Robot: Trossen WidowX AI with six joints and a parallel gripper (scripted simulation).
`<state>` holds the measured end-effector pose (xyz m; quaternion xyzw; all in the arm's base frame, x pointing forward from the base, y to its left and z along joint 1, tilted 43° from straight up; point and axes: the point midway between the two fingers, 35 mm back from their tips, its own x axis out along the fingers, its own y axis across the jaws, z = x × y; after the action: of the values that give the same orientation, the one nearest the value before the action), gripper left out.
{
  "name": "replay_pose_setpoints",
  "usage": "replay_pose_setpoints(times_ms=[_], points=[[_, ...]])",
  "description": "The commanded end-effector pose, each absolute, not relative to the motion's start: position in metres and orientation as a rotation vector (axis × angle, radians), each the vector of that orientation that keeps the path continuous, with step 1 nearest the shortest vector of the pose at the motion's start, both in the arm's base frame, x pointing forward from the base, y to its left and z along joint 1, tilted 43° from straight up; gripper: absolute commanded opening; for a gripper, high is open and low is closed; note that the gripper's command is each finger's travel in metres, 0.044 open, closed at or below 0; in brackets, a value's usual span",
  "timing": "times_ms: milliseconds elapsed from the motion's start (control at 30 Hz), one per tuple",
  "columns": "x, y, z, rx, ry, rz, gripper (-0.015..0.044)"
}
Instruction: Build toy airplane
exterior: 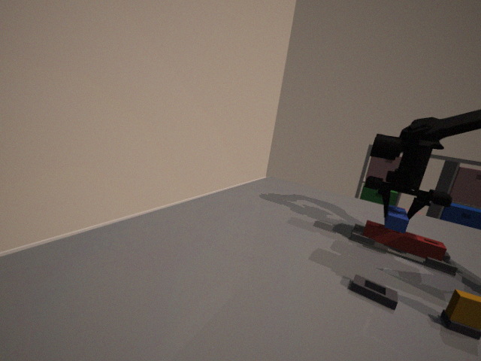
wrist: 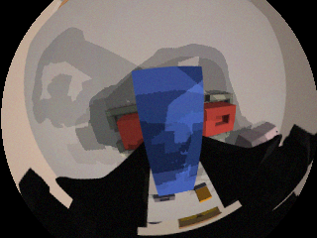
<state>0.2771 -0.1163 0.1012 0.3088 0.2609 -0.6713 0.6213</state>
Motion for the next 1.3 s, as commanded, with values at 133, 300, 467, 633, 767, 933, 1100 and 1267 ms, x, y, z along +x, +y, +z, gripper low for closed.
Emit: replay_pose_setpoints(times_ms=[133,300,467,633,767,933,1100,1267], points=[[0.2747,-0.1216,0.0943,0.696,0.605,-1.545,0.0195],[0.2748,-0.1216,0.0944,0.696,0.605,-1.545,0.0195],[0.2748,-0.1216,0.0944,0.696,0.605,-1.545,0.0195],[0.2756,-0.1211,0.0952,0.705,0.603,-1.544,0.0175],[0.2756,-0.1211,0.0952,0.705,0.603,-1.544,0.0109],[0.2756,-0.1211,0.0952,0.705,0.603,-1.544,0.0083],[0.2756,-0.1211,0.0952,0.705,0.603,-1.544,0.0214],[0.2756,-0.1211,0.0952,0.705,0.603,-1.544,0.0345]])
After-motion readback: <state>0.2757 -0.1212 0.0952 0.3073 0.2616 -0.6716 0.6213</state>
